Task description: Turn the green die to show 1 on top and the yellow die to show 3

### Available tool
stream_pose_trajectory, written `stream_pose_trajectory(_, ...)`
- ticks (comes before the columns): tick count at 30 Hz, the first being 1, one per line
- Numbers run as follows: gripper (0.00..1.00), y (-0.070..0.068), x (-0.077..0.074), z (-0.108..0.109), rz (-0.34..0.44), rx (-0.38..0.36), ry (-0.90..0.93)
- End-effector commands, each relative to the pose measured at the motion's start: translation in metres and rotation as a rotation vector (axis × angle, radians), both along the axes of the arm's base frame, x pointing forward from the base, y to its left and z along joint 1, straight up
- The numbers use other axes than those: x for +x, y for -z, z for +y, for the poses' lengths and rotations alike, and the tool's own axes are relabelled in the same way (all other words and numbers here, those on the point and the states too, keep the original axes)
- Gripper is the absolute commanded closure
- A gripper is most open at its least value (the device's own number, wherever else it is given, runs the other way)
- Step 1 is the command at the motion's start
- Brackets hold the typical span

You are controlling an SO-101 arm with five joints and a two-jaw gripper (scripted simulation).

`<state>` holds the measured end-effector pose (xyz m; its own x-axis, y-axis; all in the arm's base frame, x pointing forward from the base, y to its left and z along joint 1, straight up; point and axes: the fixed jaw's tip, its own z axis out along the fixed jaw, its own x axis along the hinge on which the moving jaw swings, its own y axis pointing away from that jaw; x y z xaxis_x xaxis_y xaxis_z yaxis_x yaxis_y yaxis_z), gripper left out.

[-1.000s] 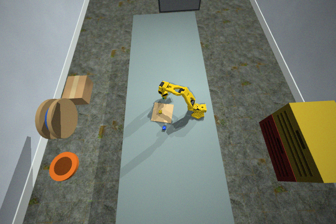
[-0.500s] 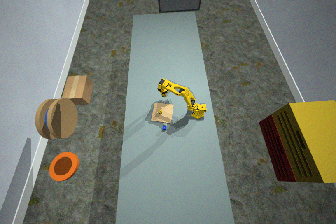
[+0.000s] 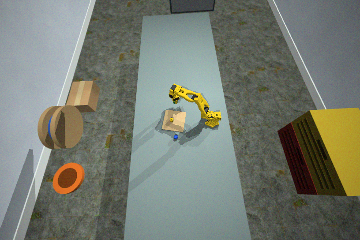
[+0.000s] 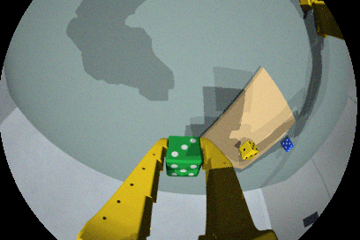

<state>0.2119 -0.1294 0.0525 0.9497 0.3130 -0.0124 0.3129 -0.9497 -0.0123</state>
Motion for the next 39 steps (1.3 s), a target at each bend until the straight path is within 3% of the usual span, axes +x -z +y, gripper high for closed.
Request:
stream_pose_trajectory(1, 1.00, -0.0158, 0.0063, -0.0017, -0.063, -0.035, -0.001)
stream_pose_trajectory(22, 1.00, -0.0158, 0.0058, -0.0018, -0.064, -0.034, 0.055)
stream_pose_trajectory(39, 1.00, -0.0157, 0.0036, -0.0021, -0.066, -0.029, 0.347)
